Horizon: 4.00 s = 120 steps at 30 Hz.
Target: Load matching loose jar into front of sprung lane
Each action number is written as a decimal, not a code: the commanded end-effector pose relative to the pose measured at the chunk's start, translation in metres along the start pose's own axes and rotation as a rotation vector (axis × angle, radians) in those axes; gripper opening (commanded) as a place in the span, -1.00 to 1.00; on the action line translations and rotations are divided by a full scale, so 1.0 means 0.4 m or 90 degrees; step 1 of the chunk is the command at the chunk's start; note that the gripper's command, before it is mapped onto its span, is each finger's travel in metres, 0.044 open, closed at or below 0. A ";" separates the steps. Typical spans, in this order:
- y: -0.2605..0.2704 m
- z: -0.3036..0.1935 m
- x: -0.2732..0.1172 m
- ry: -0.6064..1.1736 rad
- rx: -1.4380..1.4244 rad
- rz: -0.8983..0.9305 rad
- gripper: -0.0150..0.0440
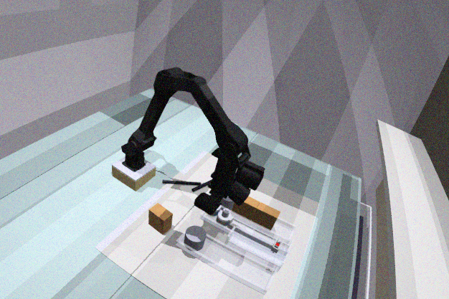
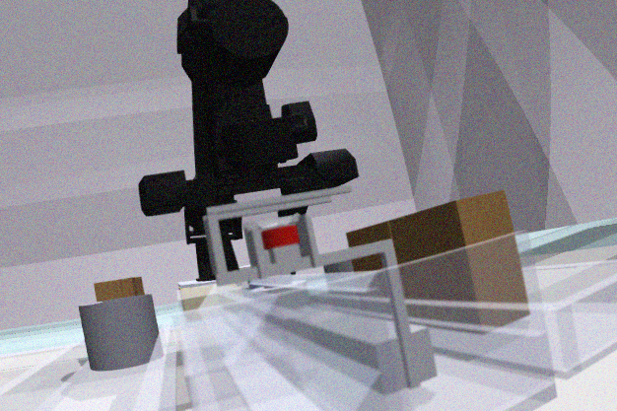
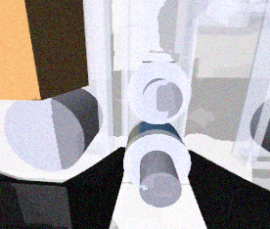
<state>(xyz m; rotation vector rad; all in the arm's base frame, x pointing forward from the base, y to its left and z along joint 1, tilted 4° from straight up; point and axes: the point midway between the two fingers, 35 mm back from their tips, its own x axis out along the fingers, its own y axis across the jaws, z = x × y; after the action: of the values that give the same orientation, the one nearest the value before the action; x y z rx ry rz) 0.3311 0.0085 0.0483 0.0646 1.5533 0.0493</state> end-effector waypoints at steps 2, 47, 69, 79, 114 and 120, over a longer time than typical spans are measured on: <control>0.000 0.020 -0.007 -0.018 -0.003 -0.001 -0.49; 0.000 0.022 -0.004 -0.018 -0.003 -0.001 -0.49; 0.000 0.027 -0.002 -0.019 -0.003 -0.001 -0.49; 0.000 0.028 0.006 -0.018 -0.003 -0.001 -0.49; 0.000 0.025 0.033 -0.018 -0.003 -0.001 -0.49; 0.000 0.024 0.037 -0.018 -0.003 -0.001 -0.49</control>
<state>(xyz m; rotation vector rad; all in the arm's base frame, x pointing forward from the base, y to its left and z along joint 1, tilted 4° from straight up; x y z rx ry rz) 0.3378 0.0095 0.0347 0.0614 1.5381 0.0522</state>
